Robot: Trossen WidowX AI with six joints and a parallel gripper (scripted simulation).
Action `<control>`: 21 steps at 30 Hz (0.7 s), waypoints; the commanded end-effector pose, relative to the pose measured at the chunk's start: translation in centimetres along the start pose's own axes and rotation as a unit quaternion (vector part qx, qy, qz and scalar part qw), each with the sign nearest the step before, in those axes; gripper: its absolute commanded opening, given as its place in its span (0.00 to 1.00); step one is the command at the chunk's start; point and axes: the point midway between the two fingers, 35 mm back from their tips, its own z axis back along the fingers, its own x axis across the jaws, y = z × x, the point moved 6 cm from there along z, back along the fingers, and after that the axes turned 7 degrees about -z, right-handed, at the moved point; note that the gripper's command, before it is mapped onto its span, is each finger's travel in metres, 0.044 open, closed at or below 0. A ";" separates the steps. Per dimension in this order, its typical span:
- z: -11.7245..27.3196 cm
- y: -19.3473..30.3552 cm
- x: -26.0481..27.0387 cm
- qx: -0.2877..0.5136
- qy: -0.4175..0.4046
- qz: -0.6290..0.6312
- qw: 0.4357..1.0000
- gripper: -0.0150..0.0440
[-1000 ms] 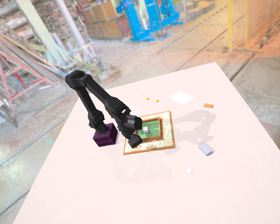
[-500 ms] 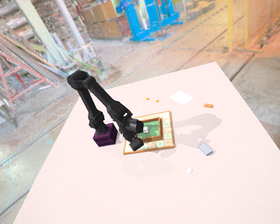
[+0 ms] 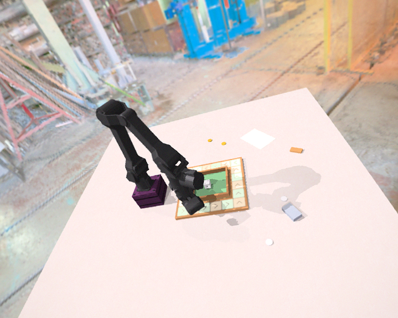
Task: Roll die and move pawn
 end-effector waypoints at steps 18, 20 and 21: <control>10.4 -0.3 -0.8 0.000 0.002 -0.001 1.000 0.25; 11.7 -0.1 -0.6 0.001 0.002 -0.001 1.000 0.25; 12.3 0.0 -0.5 0.001 0.002 -0.001 1.000 0.25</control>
